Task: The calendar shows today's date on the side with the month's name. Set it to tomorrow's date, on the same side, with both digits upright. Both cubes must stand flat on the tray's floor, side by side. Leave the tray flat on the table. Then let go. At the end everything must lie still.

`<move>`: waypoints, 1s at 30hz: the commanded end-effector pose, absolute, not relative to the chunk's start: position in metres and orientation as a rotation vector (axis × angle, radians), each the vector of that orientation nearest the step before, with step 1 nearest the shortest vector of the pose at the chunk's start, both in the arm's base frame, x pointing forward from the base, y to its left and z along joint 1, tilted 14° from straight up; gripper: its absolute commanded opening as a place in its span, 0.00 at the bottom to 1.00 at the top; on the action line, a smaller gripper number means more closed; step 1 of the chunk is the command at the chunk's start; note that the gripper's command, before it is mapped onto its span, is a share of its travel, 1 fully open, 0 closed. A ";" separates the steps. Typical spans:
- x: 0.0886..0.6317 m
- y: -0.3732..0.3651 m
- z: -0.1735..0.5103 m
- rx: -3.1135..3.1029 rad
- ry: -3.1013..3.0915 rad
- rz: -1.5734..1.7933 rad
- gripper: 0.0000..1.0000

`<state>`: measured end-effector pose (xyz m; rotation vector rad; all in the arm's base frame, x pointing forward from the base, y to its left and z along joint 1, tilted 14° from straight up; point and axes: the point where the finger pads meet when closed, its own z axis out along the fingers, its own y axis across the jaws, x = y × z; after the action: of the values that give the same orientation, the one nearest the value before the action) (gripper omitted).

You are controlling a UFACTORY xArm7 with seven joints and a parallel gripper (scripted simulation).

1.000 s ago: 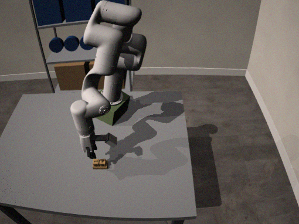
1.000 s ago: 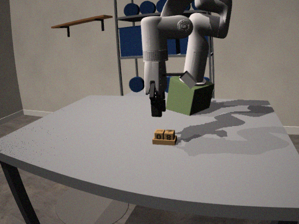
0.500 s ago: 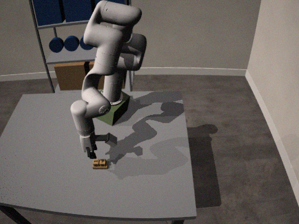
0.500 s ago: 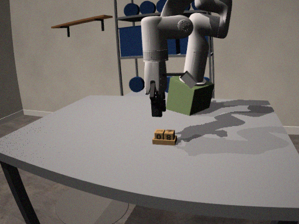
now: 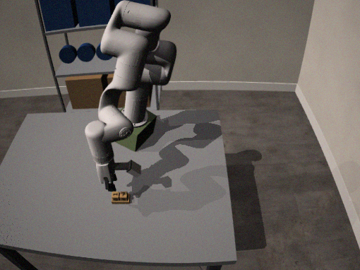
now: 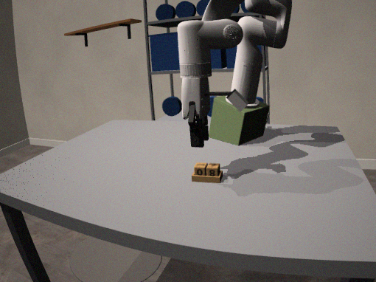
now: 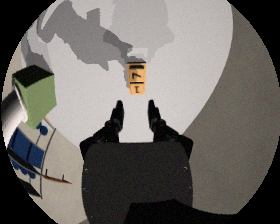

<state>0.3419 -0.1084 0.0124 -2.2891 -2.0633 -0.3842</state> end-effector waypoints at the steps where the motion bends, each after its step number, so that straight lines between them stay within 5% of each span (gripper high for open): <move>1: 0.343 -0.109 0.013 -2.292 -2.064 -0.387 0.47; 30: 0.348 -0.104 -0.012 -2.291 -2.064 -0.388 0.47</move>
<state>0.3454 -0.1046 -0.0069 -2.2882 -2.0629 -0.3832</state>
